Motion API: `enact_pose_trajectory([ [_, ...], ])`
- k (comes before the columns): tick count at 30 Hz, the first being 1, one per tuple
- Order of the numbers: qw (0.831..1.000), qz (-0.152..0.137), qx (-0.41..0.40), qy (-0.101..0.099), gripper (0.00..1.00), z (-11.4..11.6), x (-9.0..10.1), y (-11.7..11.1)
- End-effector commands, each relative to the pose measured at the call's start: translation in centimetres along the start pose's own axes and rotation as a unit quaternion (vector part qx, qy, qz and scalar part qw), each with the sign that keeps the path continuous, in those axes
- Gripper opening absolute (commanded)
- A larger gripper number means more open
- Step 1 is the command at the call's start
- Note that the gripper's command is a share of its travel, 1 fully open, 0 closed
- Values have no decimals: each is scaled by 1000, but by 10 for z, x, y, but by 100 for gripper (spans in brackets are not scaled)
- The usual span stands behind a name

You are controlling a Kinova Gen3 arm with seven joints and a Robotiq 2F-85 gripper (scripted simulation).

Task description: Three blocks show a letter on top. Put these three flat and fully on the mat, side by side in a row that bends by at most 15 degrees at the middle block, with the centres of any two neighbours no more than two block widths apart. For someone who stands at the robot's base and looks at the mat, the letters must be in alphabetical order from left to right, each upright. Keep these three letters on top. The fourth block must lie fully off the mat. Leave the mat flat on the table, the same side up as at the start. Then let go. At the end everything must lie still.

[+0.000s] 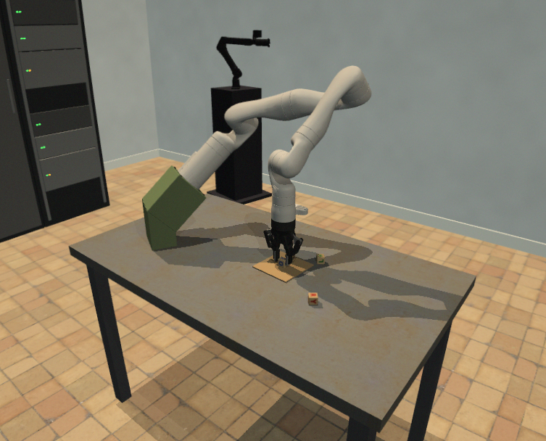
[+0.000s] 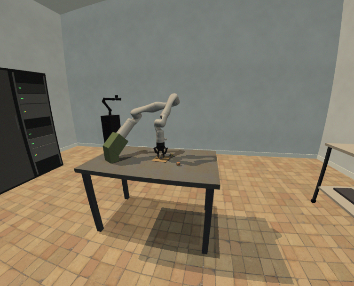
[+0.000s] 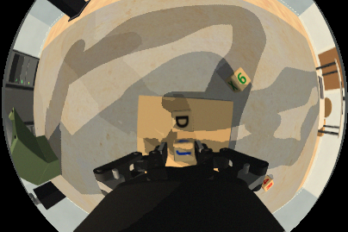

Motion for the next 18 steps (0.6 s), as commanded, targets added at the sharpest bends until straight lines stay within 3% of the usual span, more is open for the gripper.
enact_pose_trajectory([
  [1, 1000, -2, 0, 5, 41, 3, 11, 1],
  [4, 1000, -2, 0, 5, 41, 3, 15, 1],
  [18, 1000, -2, 0, 5, 41, 2, 78, 1],
])
Point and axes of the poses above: the point where the finger pads meet when closed, its own x axis back along the fingers, its own z axis across the jaws, y = z × x, the point moved 6 cm from there along x, back along the fingers, and after that the axes turned 3 degrees about -x, right-handed, at the moved point
